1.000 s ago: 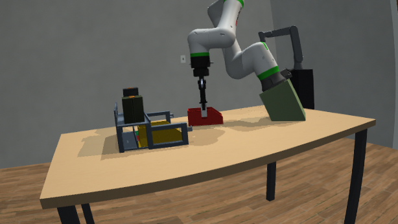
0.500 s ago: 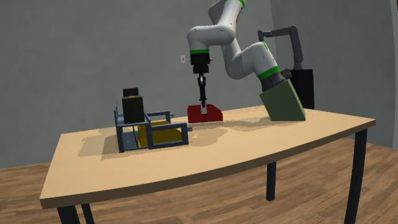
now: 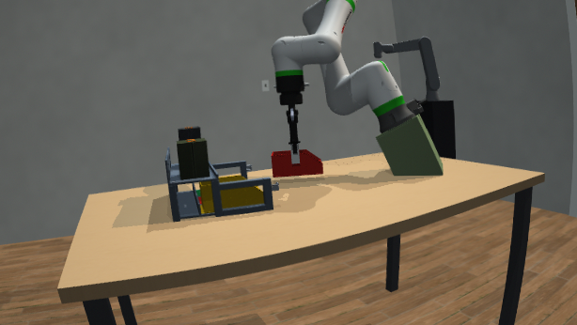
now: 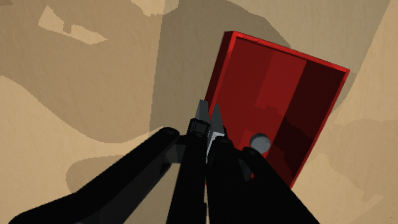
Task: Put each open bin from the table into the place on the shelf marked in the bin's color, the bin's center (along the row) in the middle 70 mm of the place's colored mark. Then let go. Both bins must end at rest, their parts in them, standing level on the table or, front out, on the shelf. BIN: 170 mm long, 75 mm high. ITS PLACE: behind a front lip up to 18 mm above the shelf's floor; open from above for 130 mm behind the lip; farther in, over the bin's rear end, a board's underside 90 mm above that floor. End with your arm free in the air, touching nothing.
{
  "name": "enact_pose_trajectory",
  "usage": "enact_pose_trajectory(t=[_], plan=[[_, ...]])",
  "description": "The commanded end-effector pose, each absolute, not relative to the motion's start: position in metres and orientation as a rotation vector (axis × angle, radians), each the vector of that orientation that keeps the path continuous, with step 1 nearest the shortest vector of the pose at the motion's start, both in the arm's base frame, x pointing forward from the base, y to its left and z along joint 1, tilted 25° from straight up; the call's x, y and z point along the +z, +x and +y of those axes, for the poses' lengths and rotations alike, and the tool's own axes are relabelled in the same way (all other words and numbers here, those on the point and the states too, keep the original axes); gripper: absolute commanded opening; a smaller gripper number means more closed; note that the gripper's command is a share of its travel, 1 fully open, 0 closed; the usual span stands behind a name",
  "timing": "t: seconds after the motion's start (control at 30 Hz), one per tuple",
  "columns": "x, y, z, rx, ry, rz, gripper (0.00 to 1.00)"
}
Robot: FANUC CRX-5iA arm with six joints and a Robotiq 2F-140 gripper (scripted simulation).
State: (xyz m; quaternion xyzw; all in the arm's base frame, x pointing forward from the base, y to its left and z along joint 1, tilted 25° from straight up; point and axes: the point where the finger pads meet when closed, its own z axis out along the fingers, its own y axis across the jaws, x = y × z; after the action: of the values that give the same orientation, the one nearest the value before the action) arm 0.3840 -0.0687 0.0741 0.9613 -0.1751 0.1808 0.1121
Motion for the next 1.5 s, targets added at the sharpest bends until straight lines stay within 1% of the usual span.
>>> enact_pose_trajectory(t=[0.0,0.83,1.47], plan=[[0.074,0.384,-0.069,0.531,2.822,-0.514,0.00],[0.073,0.386,-0.064,0.529,2.823,-0.499,0.00],[0.065,0.396,-0.027,0.514,2.829,-0.389,0.00]])
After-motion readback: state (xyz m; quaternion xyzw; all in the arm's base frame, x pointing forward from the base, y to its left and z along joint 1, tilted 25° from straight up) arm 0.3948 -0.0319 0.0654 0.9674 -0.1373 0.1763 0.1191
